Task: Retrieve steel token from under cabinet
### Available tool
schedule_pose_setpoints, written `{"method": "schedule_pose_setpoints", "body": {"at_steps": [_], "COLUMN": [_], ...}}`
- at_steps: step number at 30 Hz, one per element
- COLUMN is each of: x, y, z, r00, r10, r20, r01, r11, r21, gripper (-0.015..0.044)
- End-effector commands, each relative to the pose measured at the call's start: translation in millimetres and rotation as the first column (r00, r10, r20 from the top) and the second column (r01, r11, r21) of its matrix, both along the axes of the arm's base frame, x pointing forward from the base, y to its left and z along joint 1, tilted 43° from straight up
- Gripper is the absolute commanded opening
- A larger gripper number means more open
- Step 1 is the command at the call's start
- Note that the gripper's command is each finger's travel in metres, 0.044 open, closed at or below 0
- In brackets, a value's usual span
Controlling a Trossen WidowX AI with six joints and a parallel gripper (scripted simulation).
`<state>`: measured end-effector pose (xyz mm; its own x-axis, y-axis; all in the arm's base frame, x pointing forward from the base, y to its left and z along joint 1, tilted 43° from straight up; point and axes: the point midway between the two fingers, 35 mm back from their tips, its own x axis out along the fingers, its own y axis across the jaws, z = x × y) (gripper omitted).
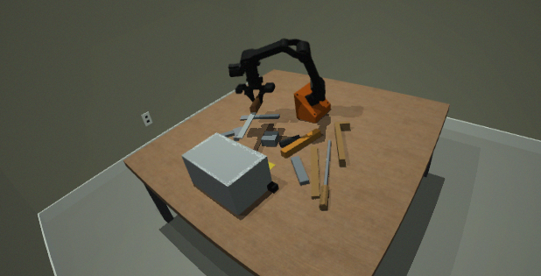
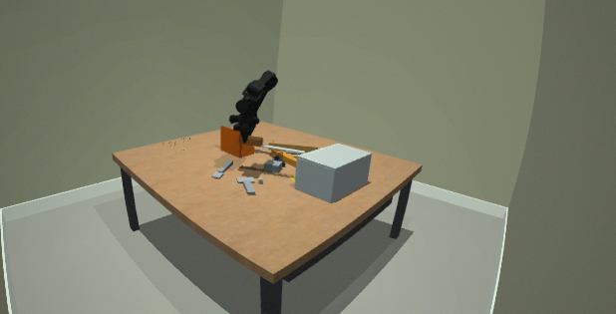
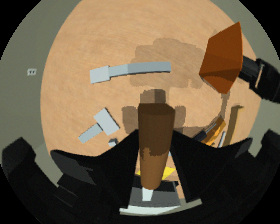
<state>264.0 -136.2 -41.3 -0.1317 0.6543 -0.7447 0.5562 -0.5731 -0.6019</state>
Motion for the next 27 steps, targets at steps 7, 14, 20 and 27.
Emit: {"method": "schedule_pose_setpoints", "body": {"at_steps": [7,14,20,27], "x": [0.4,0.7,0.6,0.0], "y": [-1.0,1.7,8.4,16.0], "z": [1.0,-0.5,-6.4,-14.2], "r00": [0.996,0.994,0.992,0.991], "r10": [-0.071,-0.092,-0.102,-0.107], "r20": [-0.046,-0.064,-0.072,-0.076], "r01": [0.071,0.092,0.102,0.106], "r11": [0.997,0.996,0.995,0.994], "r21": [-0.005,-0.01,-0.012,-0.013], "gripper": [0.0,0.0,0.0,0.0]}}
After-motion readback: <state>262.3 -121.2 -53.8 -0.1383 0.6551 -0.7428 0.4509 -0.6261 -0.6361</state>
